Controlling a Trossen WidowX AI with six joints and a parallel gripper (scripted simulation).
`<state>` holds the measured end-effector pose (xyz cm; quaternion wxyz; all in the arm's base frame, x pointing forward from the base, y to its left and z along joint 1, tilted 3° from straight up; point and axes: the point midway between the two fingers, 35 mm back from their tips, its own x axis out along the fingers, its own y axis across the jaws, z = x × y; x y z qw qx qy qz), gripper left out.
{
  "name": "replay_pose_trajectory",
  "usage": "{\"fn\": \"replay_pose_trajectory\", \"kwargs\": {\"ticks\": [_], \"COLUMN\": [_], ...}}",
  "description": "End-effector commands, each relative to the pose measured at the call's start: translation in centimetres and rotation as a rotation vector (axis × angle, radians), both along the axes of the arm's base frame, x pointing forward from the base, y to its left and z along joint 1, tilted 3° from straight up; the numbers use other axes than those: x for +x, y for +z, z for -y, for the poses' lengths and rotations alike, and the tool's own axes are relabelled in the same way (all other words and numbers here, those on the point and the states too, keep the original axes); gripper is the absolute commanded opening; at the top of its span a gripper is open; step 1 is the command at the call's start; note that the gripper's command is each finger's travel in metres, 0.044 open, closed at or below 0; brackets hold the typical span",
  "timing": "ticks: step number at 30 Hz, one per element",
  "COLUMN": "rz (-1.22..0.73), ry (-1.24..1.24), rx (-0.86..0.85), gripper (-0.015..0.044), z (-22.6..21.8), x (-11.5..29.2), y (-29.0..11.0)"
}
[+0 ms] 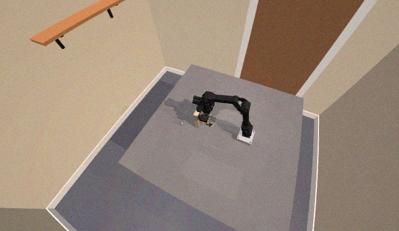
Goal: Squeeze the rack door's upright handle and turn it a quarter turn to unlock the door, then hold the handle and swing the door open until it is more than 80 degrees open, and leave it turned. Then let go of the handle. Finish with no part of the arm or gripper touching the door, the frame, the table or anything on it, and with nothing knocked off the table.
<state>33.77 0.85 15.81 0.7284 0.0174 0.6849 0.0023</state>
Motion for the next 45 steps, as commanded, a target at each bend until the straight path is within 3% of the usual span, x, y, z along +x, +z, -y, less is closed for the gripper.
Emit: {"fn": "replay_pose_trajectory", "kwargs": {"ticks": [1, 2, 15, 20, 45], "rz": [0.002, 0.002, 0.002, 0.003, 0.038], "ry": [-0.005, -0.005, -0.005, 0.027, 1.247], "rx": [0.005, 0.005, 0.005, 0.003, -0.074], "gripper": [0.0125, 0.0099, 0.0012, 0.0010, 0.0010], "z": [-0.08, -0.08, -0.08, -0.08, -0.08], "x": [0.02, 0.02, 0.02, 0.02, 0.02], "y": [-0.09, -0.09, -0.09, -0.09, -0.10]}}
